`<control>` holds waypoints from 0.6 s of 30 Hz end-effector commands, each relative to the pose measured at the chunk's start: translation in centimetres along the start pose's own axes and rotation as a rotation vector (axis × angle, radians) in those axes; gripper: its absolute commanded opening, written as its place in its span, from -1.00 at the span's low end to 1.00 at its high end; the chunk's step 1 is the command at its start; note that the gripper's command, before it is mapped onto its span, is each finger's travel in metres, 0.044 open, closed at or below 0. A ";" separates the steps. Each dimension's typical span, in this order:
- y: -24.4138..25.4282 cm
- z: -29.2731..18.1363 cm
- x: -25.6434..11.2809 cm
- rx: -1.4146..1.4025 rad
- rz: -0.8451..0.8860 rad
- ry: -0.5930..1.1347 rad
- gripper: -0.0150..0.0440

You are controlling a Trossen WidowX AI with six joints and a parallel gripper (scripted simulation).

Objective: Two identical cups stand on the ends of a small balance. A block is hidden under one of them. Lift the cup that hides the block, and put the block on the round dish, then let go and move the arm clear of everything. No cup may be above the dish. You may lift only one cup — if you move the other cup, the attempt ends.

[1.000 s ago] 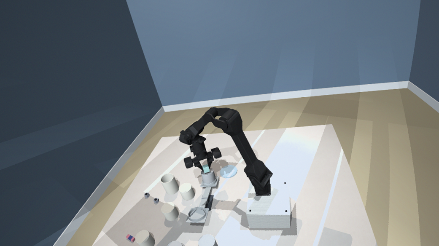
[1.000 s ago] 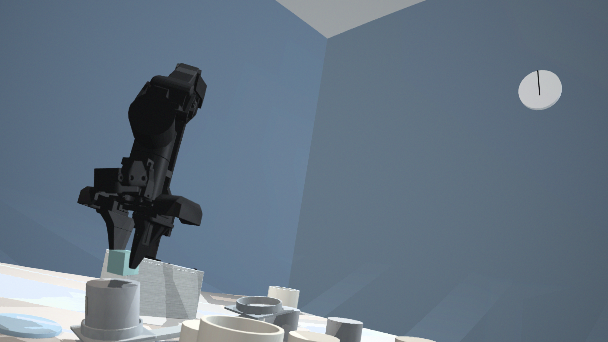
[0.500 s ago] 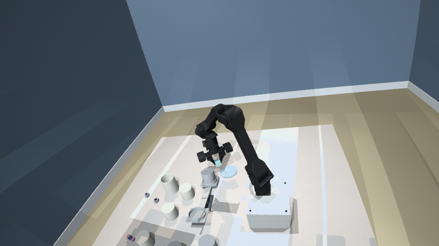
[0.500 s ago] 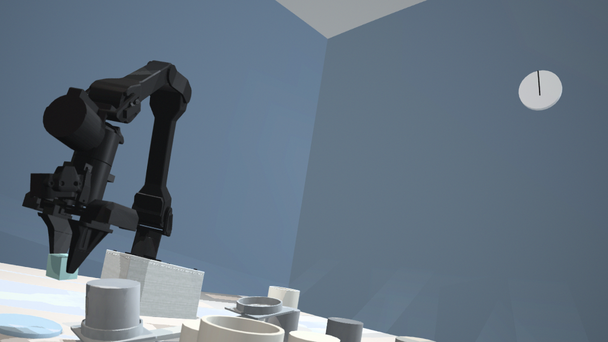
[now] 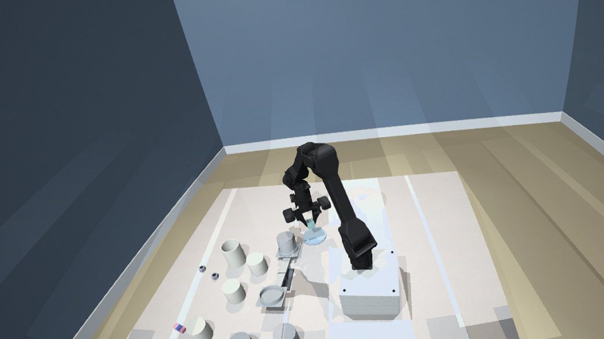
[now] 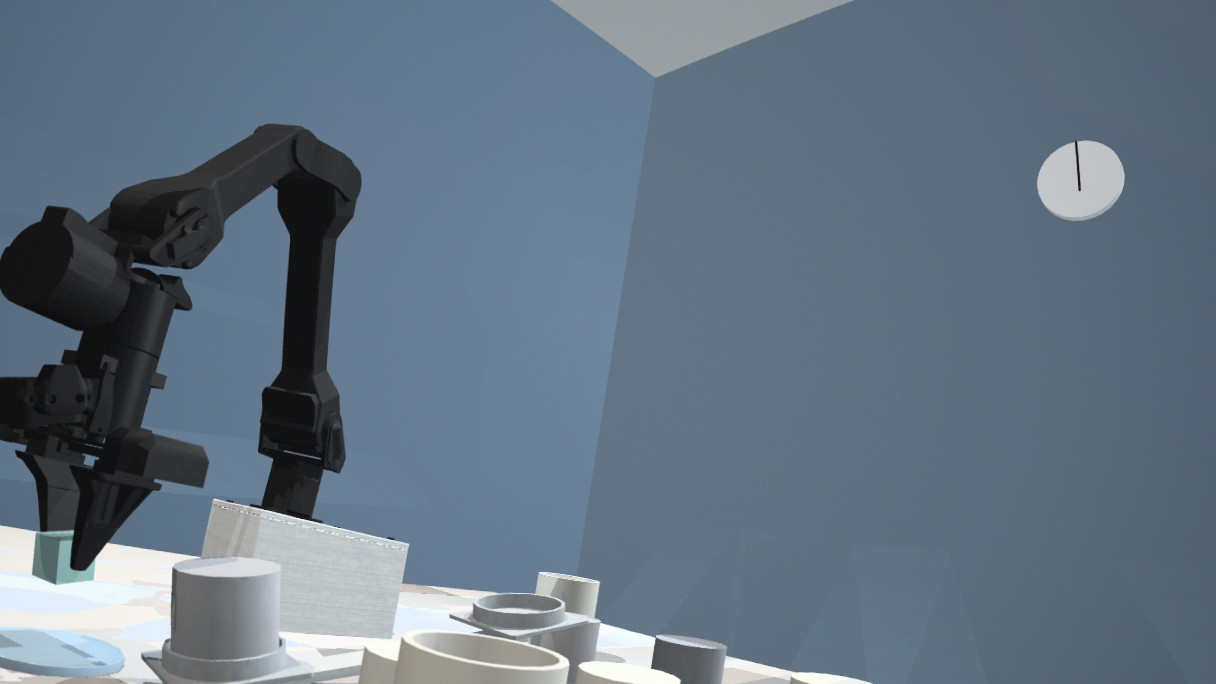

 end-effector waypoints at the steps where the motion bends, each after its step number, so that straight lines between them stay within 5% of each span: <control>1: -0.2 -0.3 1.9 -0.006 -0.006 0.013 -0.49; 18: -0.2 -0.4 4.6 -0.006 -0.006 0.014 -0.49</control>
Point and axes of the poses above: the point midway between the two fingers, 35 mm back from their tips, its own x axis out along the fingers, its own y axis across the jaws, z = x × y, the point moved 6 cm from there along -x, back along the fingers, and after that the axes turned 1 degree about x, right-handed, at the moved point
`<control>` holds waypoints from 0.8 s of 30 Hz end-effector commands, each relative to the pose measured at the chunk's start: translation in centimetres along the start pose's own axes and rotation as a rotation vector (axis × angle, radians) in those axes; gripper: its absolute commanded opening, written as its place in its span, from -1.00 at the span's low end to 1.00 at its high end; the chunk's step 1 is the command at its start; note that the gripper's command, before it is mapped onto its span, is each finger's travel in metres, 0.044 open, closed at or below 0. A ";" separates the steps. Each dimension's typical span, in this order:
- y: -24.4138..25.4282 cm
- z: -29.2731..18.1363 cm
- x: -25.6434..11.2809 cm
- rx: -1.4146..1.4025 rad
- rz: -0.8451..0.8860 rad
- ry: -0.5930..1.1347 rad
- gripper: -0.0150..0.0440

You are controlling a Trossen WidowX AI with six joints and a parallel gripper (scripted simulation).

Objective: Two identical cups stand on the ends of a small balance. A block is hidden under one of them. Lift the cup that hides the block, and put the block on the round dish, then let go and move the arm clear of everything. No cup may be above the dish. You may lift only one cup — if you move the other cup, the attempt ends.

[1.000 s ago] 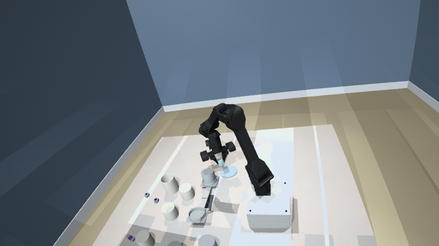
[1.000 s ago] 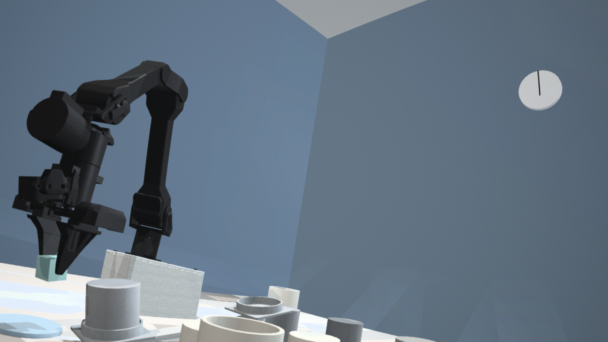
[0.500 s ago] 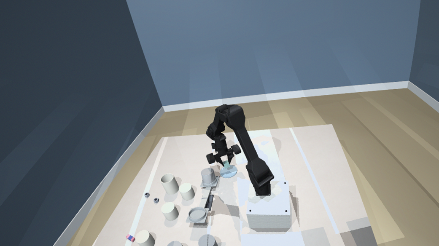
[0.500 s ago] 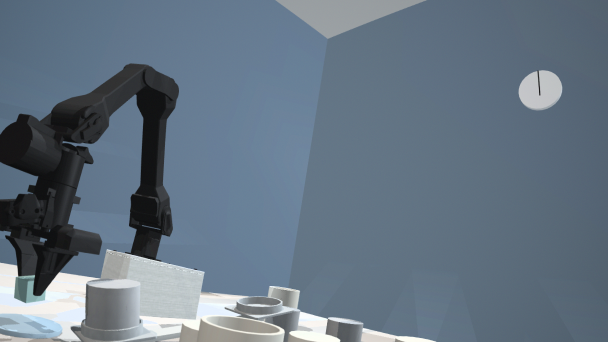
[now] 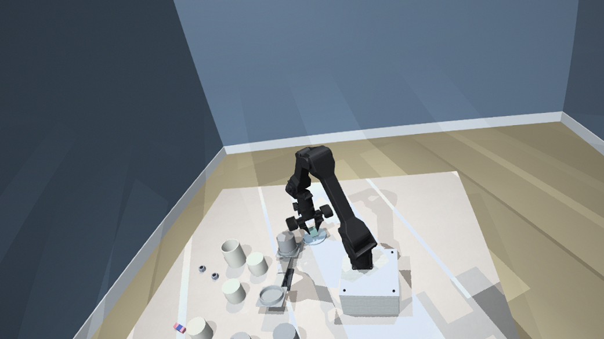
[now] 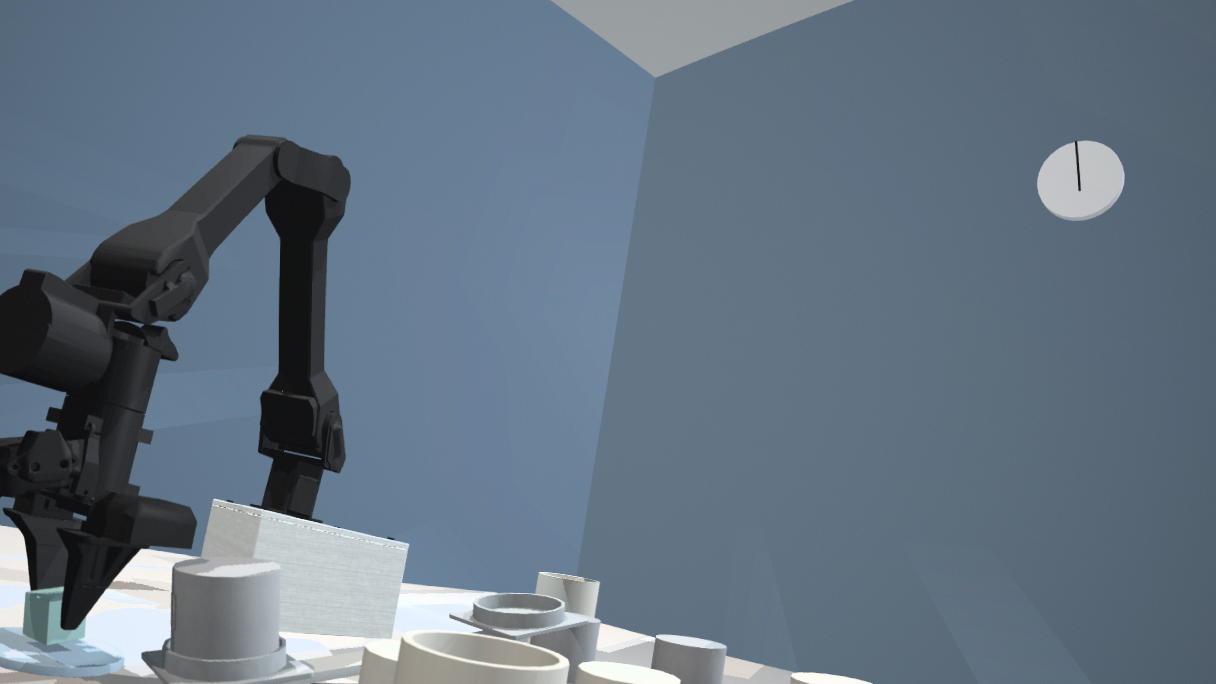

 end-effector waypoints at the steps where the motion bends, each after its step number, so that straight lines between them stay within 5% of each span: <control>1: -0.1 -0.1 0.7 -0.005 -0.003 0.003 -0.49; 4: -0.1 -0.1 1.1 -0.005 -0.003 0.003 -0.49; 19: 0.0 0.0 0.6 0.000 0.000 0.002 0.84; 24: 0.0 0.0 -4.8 -0.005 -0.003 0.002 1.00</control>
Point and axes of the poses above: the point midway between the two fingers, 35 mm back from their tips, its own x axis out along the fingers, its own y axis across the jaws, z = x × y, the point moved 6 cm from there along -x, back along the fingers, and after that the axes turned 1 degree about x, right-handed, at the moved point
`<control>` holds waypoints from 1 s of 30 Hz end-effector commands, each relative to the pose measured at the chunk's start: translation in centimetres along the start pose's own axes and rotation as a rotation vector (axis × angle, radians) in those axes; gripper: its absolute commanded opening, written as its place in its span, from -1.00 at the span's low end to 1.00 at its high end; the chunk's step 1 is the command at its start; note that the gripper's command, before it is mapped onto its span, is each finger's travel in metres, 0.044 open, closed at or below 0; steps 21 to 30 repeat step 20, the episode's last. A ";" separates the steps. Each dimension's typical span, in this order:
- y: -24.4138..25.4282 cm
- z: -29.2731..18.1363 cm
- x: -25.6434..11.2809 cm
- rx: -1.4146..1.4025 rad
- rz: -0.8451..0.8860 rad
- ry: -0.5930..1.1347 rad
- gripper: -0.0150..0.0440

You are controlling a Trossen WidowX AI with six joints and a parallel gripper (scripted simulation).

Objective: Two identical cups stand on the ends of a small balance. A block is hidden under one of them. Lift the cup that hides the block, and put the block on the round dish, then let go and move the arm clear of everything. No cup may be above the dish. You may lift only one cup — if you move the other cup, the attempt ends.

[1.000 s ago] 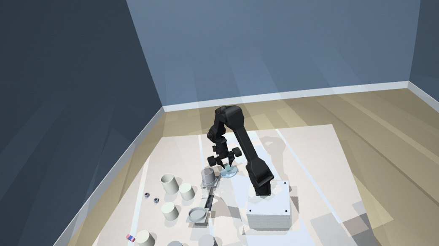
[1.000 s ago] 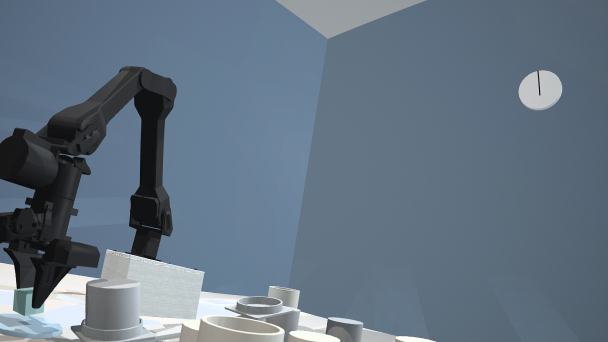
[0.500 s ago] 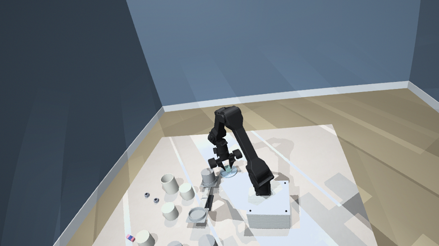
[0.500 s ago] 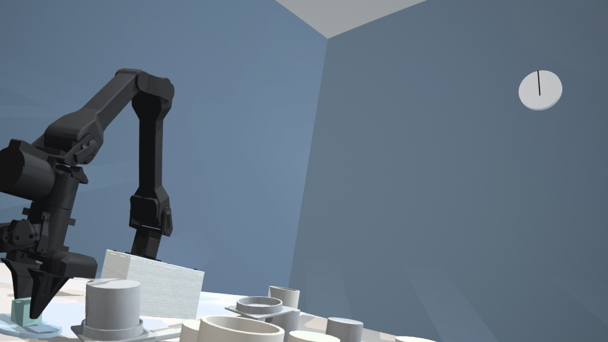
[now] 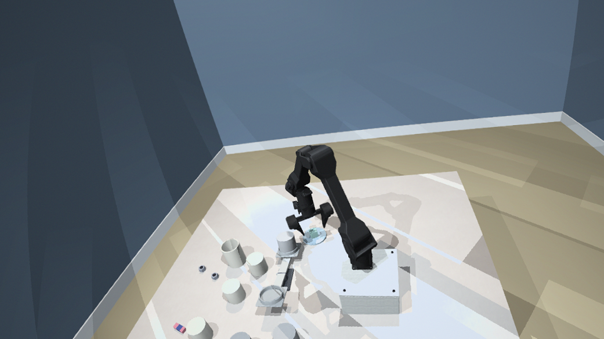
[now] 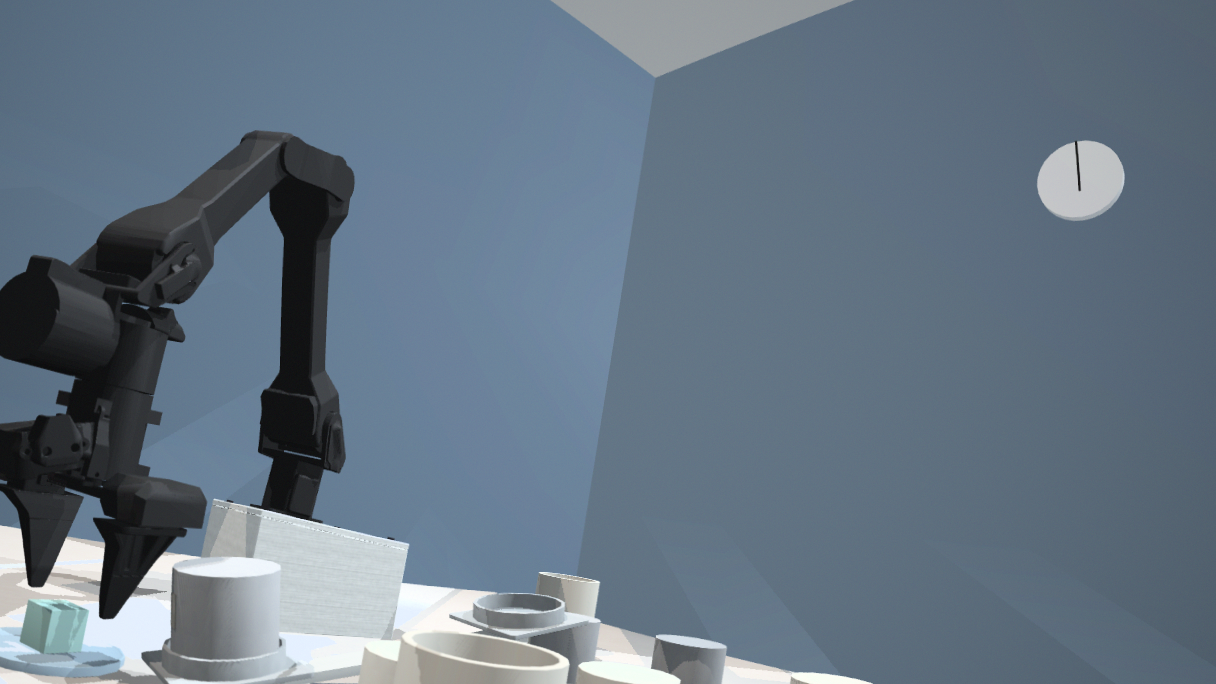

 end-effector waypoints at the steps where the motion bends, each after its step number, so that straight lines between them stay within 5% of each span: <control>1: 0.1 0.3 -3.6 -0.007 0.007 -0.032 1.00; 10: 0.0 0.0 -8.2 -0.001 0.013 -0.046 1.00; 30: 0.0 0.0 -8.2 -0.001 0.013 -0.046 1.00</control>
Point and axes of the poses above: the point midway between the two fingers, 35 mm back from their tips, its own x axis out along the fingers, its own y axis across the jaws, z = x × y, the point moved 6 cm from there along -x, back along the fingers, and after that the axes turned 1 degree about x, right-handed, at the moved point
